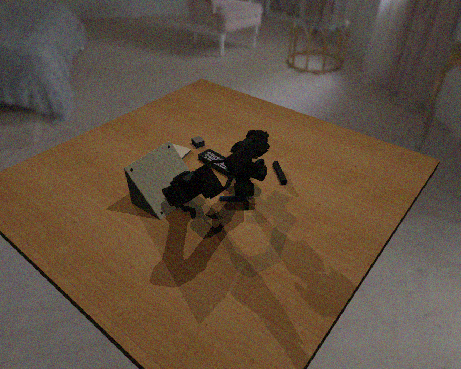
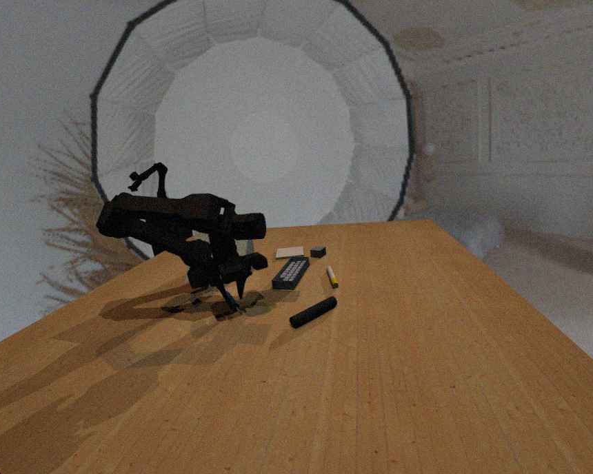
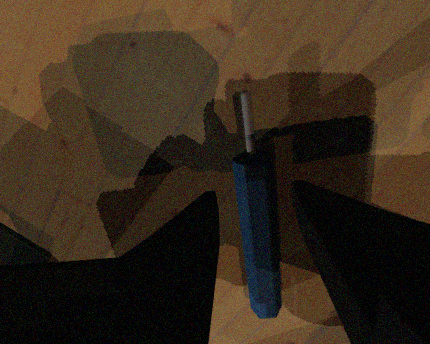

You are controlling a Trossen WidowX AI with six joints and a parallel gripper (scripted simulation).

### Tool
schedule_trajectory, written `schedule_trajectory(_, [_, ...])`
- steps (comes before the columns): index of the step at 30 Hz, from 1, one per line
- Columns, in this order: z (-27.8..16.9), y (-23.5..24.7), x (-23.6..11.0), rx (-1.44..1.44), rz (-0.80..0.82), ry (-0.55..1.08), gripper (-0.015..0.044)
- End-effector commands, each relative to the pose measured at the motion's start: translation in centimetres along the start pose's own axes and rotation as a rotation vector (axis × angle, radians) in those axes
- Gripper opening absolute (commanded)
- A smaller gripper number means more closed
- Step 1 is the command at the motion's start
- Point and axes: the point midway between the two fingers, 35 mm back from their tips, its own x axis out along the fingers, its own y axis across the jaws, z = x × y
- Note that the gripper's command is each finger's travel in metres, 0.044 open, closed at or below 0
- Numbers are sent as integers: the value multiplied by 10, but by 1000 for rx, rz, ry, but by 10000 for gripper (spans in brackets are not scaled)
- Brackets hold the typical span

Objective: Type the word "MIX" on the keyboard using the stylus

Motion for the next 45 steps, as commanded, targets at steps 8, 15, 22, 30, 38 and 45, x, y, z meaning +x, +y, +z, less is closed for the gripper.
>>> schedule_trajectory(8, [0, -2, 9, 1, -2, -4, 150])
schedule_trajectory(15, [0, -2, 14, 1, -2, -4, 150])
schedule_trajectory(22, [0, -1, 15, 2, -2, -3, 124])
schedule_trajectory(30, [0, 0, 13, 1, -1, -2, 0])
schedule_trajectory(38, [0, 1, -11, 0, 3, 4, 0])
schedule_trajectory(45, [0, 0, -34, -2, -3, 0, 0])
